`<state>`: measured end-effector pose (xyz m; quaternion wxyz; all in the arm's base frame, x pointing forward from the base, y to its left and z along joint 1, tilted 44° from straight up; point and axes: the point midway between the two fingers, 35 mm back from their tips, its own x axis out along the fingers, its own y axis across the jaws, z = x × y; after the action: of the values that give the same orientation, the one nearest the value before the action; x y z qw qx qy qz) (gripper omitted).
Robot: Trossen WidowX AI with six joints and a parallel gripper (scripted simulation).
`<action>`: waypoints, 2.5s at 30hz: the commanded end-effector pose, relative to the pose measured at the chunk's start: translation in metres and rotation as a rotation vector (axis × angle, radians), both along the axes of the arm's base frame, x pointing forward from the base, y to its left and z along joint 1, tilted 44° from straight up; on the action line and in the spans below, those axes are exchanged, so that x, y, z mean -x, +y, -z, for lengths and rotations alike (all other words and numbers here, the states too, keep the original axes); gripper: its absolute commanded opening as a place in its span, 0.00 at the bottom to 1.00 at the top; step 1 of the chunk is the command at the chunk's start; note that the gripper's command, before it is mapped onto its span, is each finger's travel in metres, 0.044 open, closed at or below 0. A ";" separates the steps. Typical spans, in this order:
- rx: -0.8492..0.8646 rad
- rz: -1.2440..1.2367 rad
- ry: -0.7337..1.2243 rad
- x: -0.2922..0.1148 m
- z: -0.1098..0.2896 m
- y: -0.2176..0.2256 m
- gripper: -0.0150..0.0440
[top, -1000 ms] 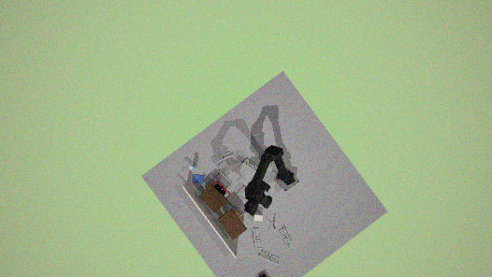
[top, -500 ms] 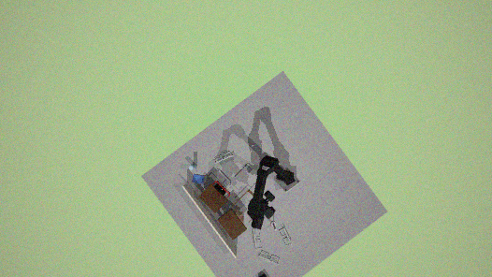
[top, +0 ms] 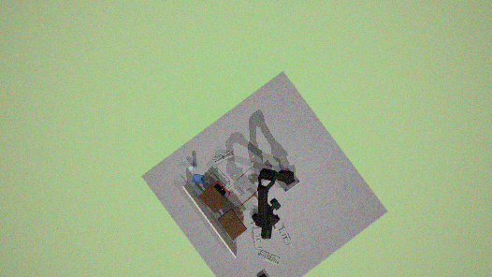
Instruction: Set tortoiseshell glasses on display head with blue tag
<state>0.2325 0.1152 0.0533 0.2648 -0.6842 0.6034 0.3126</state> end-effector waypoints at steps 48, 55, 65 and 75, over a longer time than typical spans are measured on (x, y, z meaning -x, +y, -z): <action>-0.088 -0.036 -0.067 -0.003 0.047 -0.031 0.25; -0.088 -0.033 -0.065 -0.005 0.049 -0.033 0.25; -0.088 -0.033 -0.066 -0.017 0.049 -0.032 0.25; -0.088 -0.033 -0.067 -0.030 0.049 -0.031 0.25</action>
<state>0.2571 0.0827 0.0038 0.3094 -0.6899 0.5707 0.3204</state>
